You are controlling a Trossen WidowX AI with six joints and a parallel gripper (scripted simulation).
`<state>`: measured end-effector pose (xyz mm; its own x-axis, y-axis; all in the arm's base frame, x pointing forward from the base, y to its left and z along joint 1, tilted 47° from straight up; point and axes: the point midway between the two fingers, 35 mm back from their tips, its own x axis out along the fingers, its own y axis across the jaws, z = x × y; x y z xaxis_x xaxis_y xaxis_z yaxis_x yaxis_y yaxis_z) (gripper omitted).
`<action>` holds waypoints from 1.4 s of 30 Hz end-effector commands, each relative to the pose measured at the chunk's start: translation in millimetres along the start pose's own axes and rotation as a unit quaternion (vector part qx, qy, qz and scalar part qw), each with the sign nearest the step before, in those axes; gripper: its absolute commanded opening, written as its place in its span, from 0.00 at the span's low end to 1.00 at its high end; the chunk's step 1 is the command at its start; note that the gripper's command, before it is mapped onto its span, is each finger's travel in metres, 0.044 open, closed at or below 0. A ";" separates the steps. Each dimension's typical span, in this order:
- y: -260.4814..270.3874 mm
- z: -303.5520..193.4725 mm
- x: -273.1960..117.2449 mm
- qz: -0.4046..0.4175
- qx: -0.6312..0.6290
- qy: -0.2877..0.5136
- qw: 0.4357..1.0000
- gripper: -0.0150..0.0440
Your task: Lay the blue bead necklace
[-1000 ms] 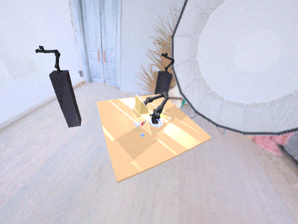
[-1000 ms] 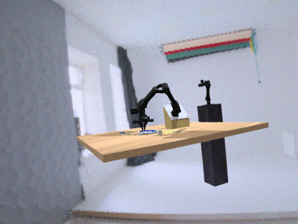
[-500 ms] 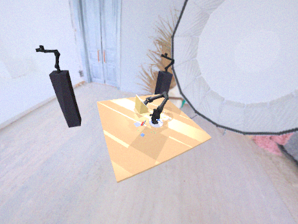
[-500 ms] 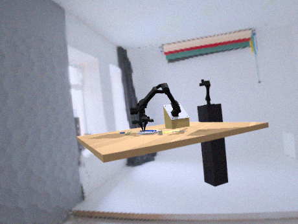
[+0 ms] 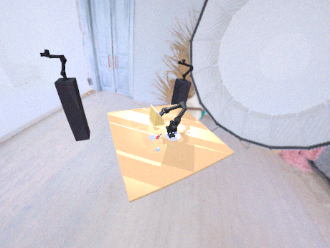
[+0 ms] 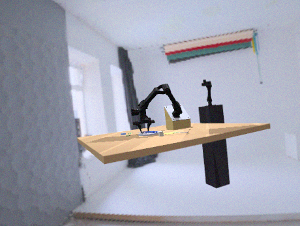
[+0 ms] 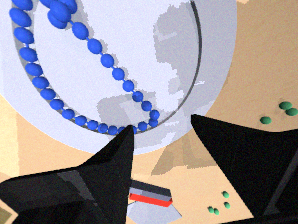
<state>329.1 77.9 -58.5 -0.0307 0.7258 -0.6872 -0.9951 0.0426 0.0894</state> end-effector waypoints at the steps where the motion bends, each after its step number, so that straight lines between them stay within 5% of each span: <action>1: 1.8 1.4 -3.5 0.004 0.001 -0.001 1.000 0.92; 3: 1.4 0.6 -1.7 0.004 0.002 0.000 1.000 1.00; 31: 1.3 0.6 -5.4 0.006 0.001 -0.002 1.000 1.00; 42: 33.2 65.3 -24.2 0.006 0.134 0.001 0.991 0.51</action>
<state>313.3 96.8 -9.6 -0.0402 0.7236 -0.6891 -0.9593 0.1650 0.2292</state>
